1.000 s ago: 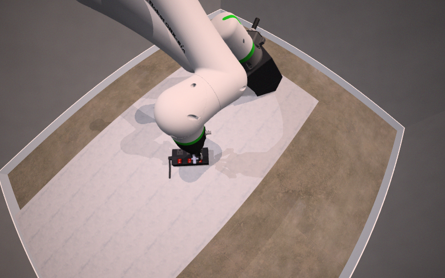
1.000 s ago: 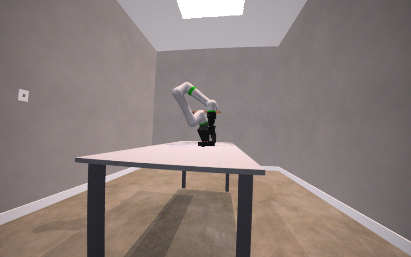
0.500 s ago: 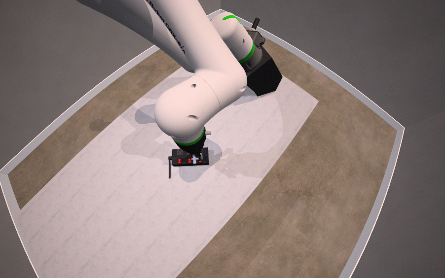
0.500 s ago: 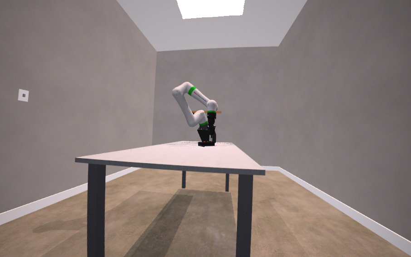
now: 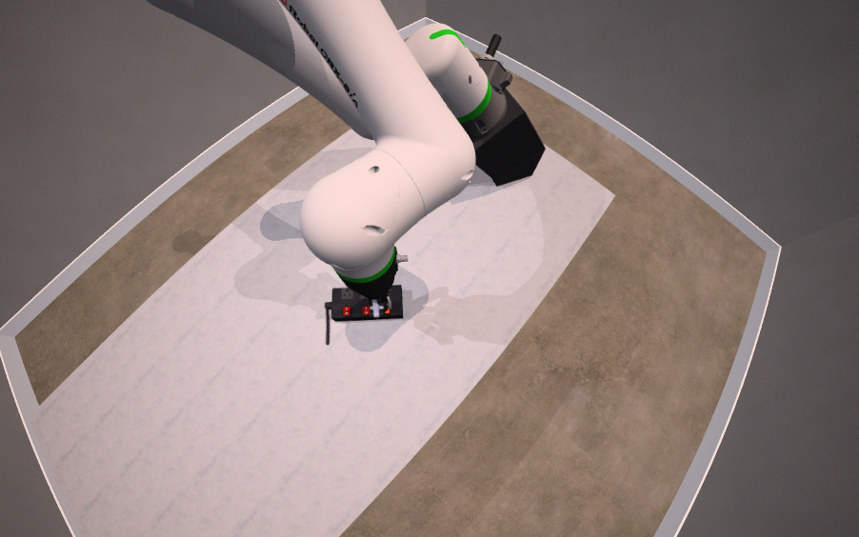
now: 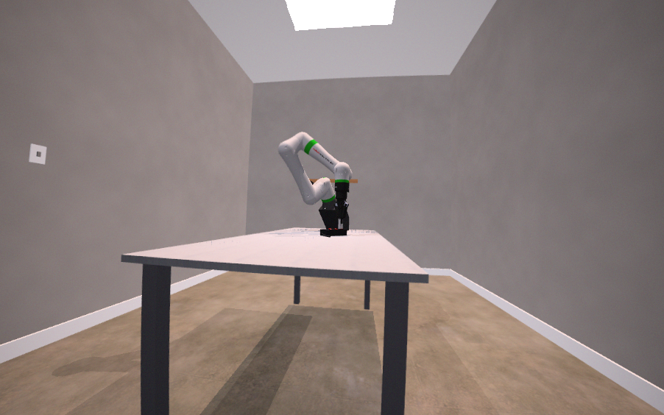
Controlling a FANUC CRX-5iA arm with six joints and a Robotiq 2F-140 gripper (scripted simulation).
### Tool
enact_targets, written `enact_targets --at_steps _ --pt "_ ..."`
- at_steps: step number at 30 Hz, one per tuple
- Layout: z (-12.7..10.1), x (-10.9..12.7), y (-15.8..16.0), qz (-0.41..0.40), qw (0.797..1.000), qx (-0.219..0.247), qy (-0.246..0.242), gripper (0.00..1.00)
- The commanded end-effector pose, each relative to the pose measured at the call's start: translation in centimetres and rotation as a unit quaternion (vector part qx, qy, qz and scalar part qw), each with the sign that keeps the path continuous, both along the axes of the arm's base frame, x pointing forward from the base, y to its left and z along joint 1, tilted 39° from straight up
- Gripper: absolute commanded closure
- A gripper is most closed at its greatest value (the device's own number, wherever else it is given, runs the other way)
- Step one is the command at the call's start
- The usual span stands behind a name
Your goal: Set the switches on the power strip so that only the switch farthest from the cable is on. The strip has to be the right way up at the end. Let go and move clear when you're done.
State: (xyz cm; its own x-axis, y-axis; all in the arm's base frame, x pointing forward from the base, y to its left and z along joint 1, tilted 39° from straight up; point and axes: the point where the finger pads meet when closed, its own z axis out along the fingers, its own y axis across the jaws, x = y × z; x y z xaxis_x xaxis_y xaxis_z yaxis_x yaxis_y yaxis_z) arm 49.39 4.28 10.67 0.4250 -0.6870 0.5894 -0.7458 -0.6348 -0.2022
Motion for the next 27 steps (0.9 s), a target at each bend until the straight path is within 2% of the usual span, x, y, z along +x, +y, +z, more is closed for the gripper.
enact_targets --at_steps 1,21,27 --pt "-0.05 0.05 -0.01 0.0 1.0 0.0 0.0 1.0" --pt "-0.08 0.06 -0.02 0.0 1.0 0.0 0.0 1.0" --pt "0.54 -0.34 0.26 0.0 1.0 0.0 0.0 1.0"
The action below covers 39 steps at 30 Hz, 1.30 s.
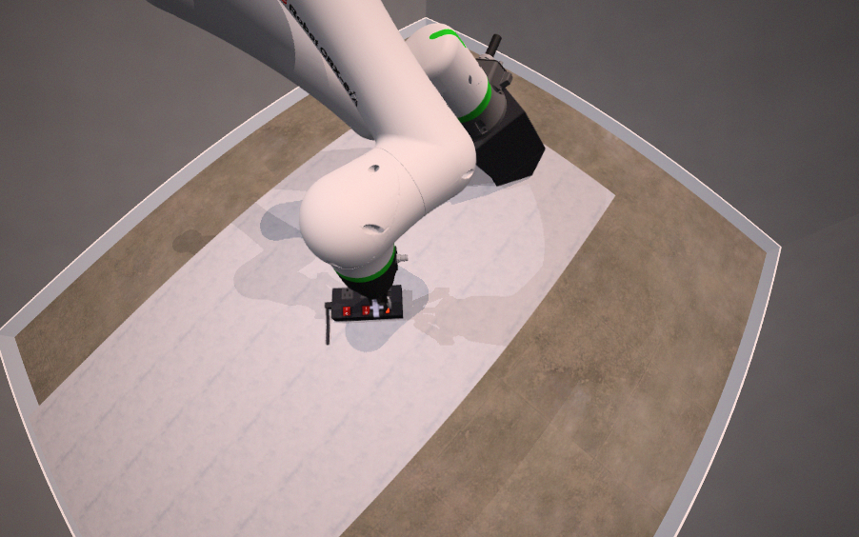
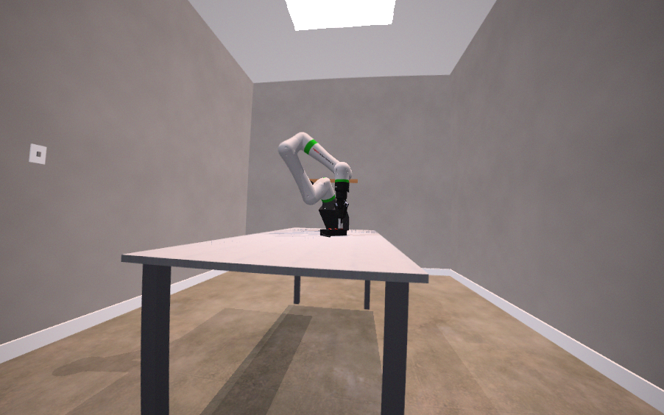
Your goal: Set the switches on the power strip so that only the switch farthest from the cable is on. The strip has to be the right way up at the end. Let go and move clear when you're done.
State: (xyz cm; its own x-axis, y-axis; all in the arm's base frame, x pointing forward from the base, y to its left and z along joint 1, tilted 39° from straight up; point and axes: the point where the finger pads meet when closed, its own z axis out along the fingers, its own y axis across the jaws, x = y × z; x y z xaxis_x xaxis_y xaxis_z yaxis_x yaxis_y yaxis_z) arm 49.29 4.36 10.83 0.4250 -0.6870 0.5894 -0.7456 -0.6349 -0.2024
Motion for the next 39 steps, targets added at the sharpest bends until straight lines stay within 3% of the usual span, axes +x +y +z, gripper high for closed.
enact_targets --at_steps 1,14,35,36,39 --pt "0.6 -0.4 0.3 0.0 1.0 0.0 0.0 1.0" --pt "2.7 -1.8 1.2 0.0 1.0 0.0 0.0 1.0" --pt "2.8 -1.8 1.3 0.0 1.0 0.0 0.0 1.0" --pt "2.8 -1.9 1.3 0.0 1.0 0.0 0.0 0.0" --pt "2.8 -1.9 1.3 0.0 1.0 0.0 0.0 0.0"
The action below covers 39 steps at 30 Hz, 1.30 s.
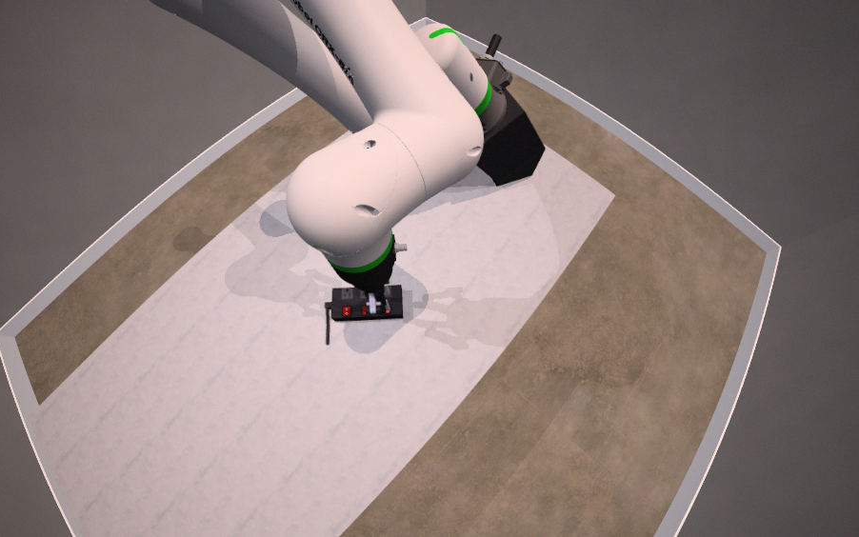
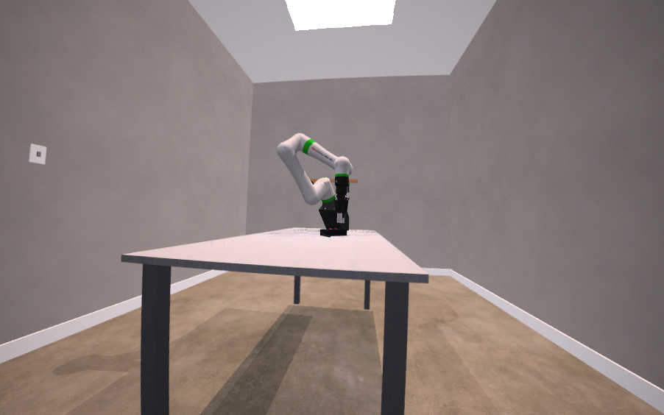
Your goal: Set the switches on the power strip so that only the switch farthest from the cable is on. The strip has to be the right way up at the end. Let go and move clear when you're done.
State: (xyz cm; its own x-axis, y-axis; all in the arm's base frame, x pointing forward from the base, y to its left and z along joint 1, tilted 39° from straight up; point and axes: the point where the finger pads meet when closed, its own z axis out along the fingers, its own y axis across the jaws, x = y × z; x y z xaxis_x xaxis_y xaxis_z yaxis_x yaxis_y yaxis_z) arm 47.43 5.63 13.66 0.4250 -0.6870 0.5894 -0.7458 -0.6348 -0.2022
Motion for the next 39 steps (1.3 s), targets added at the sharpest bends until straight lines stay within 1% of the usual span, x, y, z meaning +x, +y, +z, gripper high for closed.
enact_targets --at_steps 1,6,15,17,24,28,39 --pt "0.1 0.0 0.0 0.0 1.0 0.0 0.0 0.0" --pt "0.8 -0.5 0.4 0.0 1.0 0.0 0.0 0.0" --pt "4.1 -2.7 1.9 0.0 1.0 0.0 0.0 0.0" --pt "4.1 -2.7 1.9 0.0 1.0 0.0 0.0 0.0" --pt "6.2 -4.1 2.8 0.0 1.0 0.0 0.0 0.0" --pt "6.6 -4.3 3.0 0.0 1.0 0.0 0.0 0.0" --pt "6.6 -4.3 3.0 0.0 1.0 0.0 0.0 0.0"
